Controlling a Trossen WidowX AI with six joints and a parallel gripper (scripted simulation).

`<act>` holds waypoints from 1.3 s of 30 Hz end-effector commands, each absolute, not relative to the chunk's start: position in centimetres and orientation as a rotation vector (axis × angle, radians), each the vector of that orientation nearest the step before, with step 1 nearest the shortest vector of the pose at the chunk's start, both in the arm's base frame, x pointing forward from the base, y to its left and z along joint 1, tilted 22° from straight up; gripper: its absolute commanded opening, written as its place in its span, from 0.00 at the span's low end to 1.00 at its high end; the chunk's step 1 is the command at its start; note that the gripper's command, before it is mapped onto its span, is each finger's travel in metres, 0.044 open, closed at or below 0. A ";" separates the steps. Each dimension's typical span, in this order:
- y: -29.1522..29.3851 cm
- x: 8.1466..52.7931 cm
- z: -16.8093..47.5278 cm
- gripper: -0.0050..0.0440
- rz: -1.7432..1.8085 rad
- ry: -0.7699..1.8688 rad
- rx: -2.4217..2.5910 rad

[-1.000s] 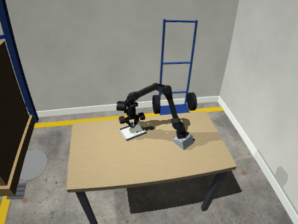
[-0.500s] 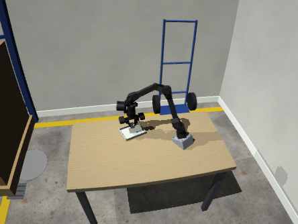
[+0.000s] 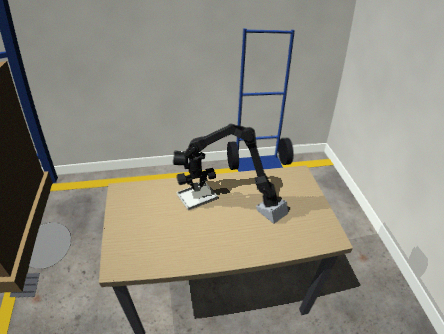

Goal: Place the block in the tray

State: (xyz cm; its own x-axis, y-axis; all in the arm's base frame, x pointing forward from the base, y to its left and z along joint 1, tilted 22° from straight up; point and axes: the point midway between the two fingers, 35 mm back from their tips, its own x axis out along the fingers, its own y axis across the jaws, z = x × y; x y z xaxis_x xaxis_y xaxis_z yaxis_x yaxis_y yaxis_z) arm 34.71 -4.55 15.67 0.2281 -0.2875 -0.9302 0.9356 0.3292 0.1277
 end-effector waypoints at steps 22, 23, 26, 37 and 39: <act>-5.9 35.9 12.5 0.10 -0.978 0.959 0.844; -6.0 35.9 12.4 0.10 -0.978 0.959 0.844; -6.1 36.0 12.1 0.10 -0.978 0.959 0.844; -6.1 36.1 12.0 0.10 -0.978 0.959 0.844; -6.1 36.1 12.0 0.10 -0.978 0.959 0.844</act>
State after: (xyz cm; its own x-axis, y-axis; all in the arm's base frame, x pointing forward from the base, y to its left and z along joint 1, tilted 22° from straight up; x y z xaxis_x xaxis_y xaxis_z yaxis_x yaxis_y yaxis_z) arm 35.91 -6.18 11.47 0.2309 -0.2869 -0.9297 0.9355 0.3282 0.1310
